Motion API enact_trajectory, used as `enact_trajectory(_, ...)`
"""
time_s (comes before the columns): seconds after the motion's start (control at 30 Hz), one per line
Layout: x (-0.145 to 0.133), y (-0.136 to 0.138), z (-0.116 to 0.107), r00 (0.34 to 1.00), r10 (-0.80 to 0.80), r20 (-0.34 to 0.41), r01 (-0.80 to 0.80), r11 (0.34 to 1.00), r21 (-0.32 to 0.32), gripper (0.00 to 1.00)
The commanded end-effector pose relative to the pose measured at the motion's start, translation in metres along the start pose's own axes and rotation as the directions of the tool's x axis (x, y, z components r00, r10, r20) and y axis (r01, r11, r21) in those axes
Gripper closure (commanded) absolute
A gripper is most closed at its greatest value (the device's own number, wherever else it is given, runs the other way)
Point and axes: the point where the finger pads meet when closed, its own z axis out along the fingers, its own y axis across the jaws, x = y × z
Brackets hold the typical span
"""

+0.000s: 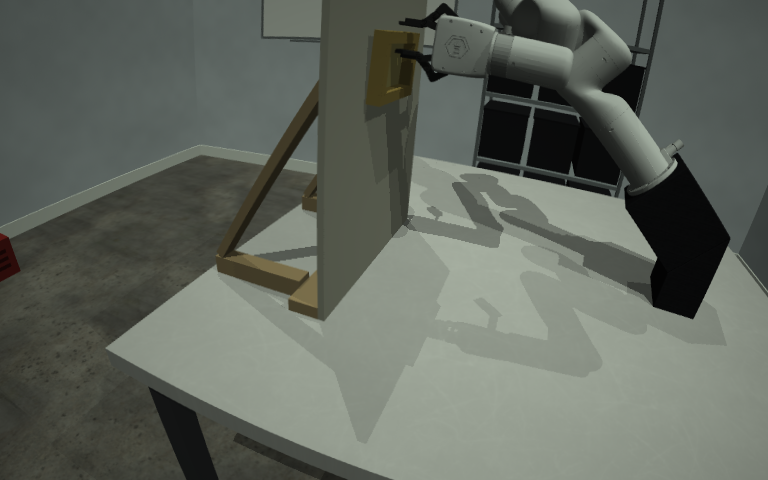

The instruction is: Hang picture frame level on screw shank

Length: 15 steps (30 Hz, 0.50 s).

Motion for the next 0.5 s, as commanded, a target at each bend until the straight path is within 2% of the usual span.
enact_trajectory(0.0,0.000,-0.001,0.000,1.000,0.001,-0.002,-0.001,1.000,0.001,0.50)
enact_trajectory(0.47,0.000,-0.001,-0.011,1.000,0.001,-0.002,-0.001,1.000,0.001,0.50)
